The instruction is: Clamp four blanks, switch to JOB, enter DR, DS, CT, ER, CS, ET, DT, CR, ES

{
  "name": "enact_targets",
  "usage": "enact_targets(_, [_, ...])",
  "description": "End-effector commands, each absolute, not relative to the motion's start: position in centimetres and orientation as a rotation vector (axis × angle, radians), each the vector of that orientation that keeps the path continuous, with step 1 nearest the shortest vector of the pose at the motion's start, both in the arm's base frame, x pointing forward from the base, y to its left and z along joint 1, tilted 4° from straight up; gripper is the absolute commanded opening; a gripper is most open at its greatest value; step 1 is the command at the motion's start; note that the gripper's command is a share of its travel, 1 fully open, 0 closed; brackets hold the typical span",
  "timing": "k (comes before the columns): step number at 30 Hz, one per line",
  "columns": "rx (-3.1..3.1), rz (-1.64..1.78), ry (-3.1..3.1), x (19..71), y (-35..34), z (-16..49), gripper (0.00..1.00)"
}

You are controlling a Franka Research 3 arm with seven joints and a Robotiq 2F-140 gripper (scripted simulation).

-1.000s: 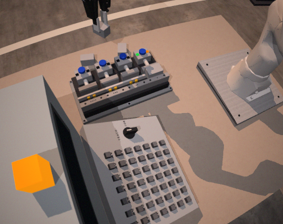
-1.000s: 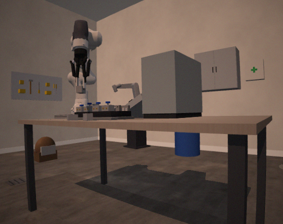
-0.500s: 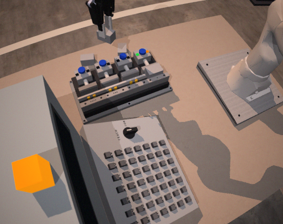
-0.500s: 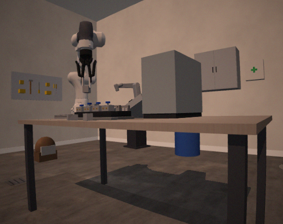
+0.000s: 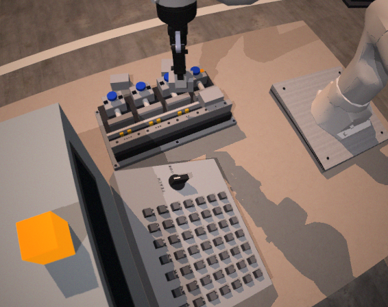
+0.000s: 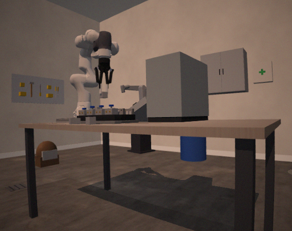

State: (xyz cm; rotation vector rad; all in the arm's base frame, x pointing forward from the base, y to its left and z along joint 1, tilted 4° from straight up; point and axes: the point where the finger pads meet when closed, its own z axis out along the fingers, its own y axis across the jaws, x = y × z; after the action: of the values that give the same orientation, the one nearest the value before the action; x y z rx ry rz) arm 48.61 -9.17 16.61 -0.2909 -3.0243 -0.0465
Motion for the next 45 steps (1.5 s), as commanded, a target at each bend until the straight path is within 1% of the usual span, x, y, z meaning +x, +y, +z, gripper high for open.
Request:
enact_targets(1, [0.03, -0.071, -3.077, 48.41, -8.89, 16.78, 0.0])
enact_targets(2, [0.167, -0.071, -3.081, 48.2, -8.66, 16.74, 0.0])
enact_targets(6, [0.305, -0.077, -3.082, 47.95, -8.39, 16.69, 0.0])
enact_targets(45, [0.306, -0.077, -3.082, 47.96, -8.39, 16.71, 0.0])
